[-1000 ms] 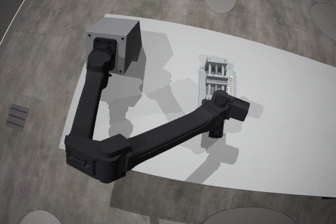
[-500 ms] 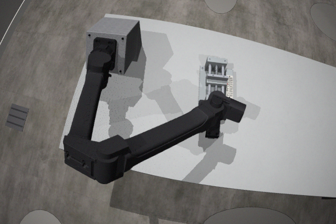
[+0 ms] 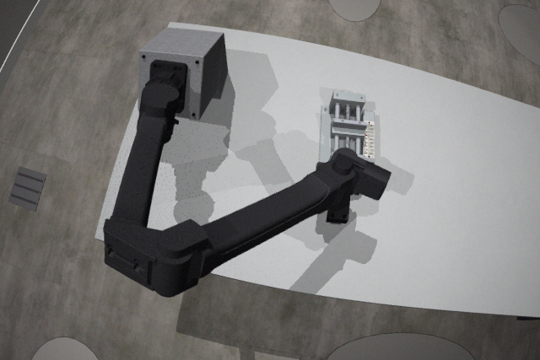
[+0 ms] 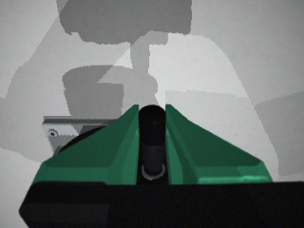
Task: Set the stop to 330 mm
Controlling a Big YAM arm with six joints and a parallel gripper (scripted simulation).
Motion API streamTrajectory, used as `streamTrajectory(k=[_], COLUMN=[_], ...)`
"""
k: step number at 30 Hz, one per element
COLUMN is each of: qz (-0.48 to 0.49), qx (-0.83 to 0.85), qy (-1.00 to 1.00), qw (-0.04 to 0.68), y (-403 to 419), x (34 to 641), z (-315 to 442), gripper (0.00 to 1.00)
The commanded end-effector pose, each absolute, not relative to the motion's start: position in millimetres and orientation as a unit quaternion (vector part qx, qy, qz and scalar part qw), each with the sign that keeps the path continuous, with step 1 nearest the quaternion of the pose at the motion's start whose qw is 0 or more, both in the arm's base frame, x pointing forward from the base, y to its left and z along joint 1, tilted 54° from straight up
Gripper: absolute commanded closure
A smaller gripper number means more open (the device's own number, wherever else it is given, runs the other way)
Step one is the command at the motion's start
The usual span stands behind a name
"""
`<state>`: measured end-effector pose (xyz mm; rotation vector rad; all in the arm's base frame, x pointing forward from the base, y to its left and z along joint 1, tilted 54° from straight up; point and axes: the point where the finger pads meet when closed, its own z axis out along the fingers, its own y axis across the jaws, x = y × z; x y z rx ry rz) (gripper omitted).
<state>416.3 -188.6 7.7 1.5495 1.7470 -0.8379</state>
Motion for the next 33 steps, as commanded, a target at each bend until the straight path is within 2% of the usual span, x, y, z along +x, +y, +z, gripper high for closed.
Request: streamTrajectory(k=[1,33], qz=[-0.337,-0.335], qx=[0.591,0.593], qy=[0.665,0.664], qw=[0.309,0.309], y=[-203,-225], x=[401,435], z=[-5,-20], gripper=[0.94,0.94])
